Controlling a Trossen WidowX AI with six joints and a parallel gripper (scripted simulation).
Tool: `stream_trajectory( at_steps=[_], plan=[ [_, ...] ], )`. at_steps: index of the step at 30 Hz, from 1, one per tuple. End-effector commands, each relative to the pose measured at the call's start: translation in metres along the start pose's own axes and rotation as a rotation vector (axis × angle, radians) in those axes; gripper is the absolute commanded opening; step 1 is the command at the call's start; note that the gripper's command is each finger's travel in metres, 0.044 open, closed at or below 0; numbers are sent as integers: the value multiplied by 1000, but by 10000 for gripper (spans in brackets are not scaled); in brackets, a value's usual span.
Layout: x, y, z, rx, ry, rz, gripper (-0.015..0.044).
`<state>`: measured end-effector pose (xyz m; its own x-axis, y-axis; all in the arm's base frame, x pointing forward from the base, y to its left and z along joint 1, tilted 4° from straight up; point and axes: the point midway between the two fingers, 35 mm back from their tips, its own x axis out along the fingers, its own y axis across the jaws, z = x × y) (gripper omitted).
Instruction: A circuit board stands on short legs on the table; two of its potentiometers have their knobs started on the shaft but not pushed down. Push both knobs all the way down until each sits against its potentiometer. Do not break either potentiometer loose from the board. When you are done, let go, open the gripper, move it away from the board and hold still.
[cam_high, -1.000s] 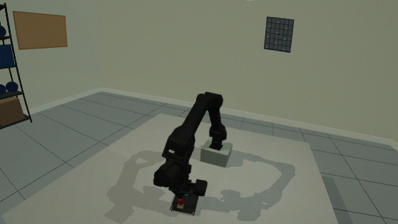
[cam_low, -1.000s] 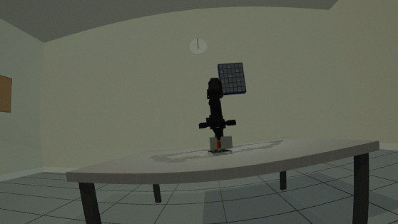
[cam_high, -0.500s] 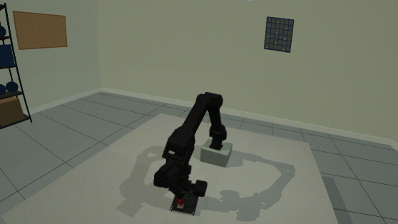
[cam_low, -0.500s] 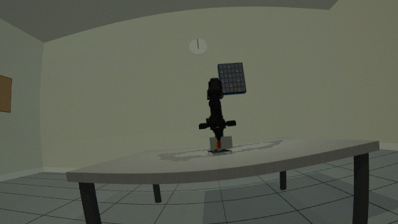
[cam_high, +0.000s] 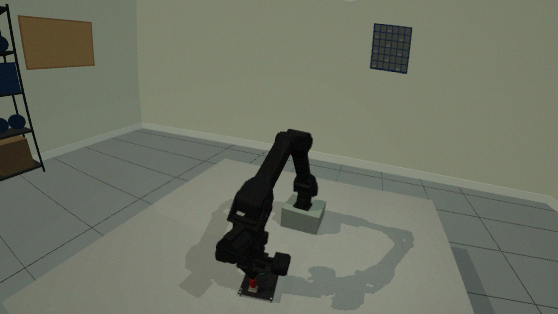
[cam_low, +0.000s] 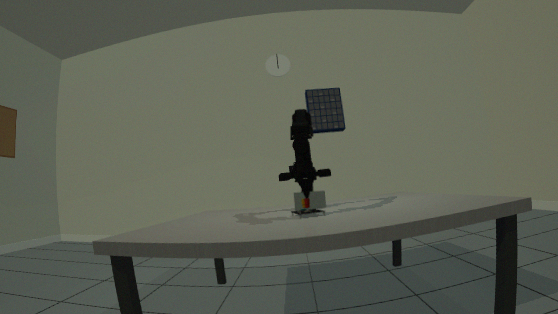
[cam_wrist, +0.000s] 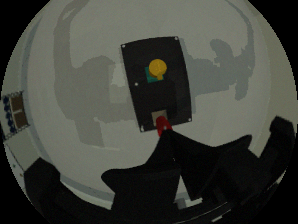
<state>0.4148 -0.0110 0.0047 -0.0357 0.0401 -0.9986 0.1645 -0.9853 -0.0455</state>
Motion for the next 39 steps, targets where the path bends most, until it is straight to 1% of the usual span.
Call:
stream_trajectory(
  at_steps=[1,39],
  plan=[
    [1,1,1,6,-3,5,0],
    [7,1,1,6,-3,5,0]
  ],
)
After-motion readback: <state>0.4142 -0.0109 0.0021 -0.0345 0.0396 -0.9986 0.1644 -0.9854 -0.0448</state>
